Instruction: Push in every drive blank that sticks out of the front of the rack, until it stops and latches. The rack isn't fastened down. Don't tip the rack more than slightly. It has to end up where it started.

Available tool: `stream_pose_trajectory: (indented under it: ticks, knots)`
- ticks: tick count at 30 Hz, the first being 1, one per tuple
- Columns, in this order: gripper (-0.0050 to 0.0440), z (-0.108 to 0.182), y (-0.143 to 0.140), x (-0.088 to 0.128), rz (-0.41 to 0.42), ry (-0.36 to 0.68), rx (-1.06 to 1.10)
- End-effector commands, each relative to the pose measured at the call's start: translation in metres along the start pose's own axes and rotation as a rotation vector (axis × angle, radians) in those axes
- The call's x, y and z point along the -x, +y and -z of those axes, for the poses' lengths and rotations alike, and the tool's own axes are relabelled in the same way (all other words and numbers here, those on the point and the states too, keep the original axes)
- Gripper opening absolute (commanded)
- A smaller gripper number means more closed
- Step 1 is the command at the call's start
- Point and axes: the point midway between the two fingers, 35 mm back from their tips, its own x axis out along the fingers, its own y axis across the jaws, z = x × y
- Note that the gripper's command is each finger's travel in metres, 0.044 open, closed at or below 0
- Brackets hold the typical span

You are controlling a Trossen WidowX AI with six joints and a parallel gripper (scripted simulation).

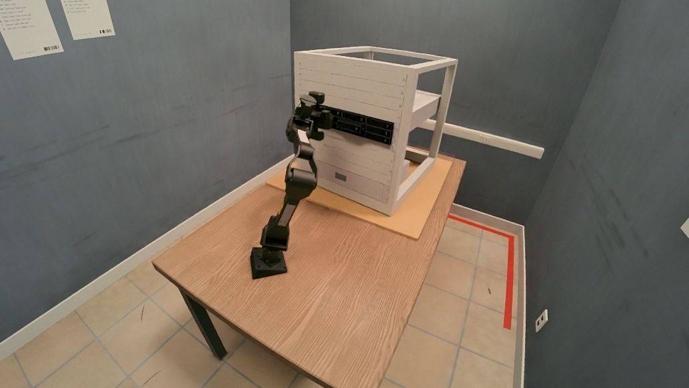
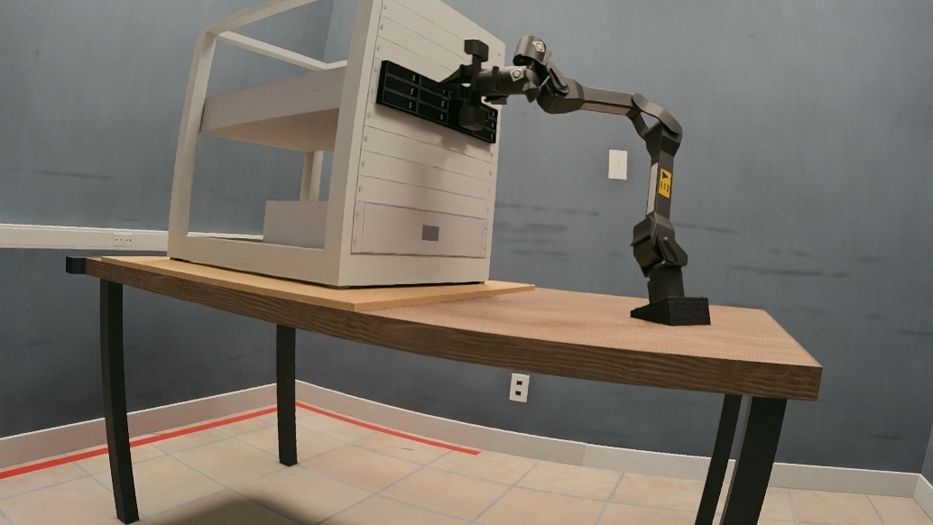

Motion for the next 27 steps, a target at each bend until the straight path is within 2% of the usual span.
stream_pose_trajectory:
  ticks: [1, 6, 13, 21, 27]
  knots:
    - [-0.0050, -0.008, 0.009, 0.029, -0.020, -0.010, -0.020]
    - [-0.0050, -0.007, 0.008, 0.048, -0.020, -0.010, -0.020]
    - [-0.0050, -0.007, 0.006, 0.049, -0.020, -0.010, -0.020]
    - [-0.0050, -0.008, -0.023, 0.059, -0.020, -0.010, -0.020]
    - [-0.0050, -0.008, -0.026, 0.059, -0.020, -0.010, -0.020]
